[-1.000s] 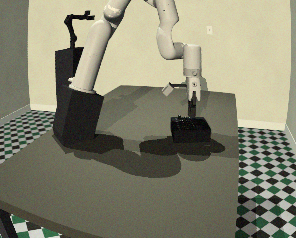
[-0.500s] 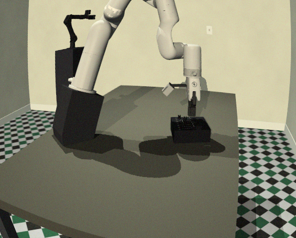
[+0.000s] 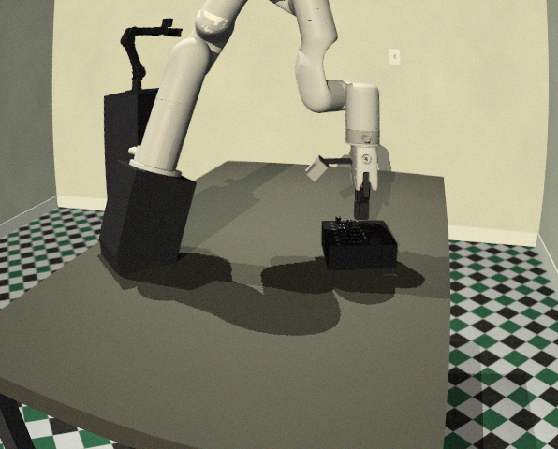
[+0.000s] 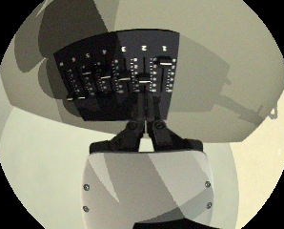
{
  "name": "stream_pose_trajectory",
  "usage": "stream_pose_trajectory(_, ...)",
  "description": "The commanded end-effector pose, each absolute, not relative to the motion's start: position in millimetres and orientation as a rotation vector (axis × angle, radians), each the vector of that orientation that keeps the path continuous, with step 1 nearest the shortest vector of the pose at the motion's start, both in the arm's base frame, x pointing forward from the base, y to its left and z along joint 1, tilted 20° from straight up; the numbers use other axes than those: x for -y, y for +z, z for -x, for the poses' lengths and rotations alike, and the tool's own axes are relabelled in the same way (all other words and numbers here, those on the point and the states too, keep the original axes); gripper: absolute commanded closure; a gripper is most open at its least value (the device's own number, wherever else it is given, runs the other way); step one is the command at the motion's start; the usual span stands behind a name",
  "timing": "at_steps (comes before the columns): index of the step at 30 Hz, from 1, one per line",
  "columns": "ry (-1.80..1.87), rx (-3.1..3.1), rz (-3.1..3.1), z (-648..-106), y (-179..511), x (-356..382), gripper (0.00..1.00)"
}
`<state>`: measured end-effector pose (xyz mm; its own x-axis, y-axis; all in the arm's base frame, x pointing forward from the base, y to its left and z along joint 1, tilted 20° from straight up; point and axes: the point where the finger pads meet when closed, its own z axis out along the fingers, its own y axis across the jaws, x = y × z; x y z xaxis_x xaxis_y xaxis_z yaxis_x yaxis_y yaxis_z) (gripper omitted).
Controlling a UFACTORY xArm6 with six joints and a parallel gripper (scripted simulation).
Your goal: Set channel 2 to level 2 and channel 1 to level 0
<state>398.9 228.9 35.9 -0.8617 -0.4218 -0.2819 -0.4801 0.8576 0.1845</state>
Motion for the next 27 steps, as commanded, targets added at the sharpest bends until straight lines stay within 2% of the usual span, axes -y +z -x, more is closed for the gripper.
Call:
stream_pose_trajectory(1, 0.367, -2.798, 0.689, -399.9, 37.1, -229.2, 1.0)
stream_pose_trajectory(27, 0.367, -2.798, 0.689, -401.4, 28.8, -231.9, 1.0)
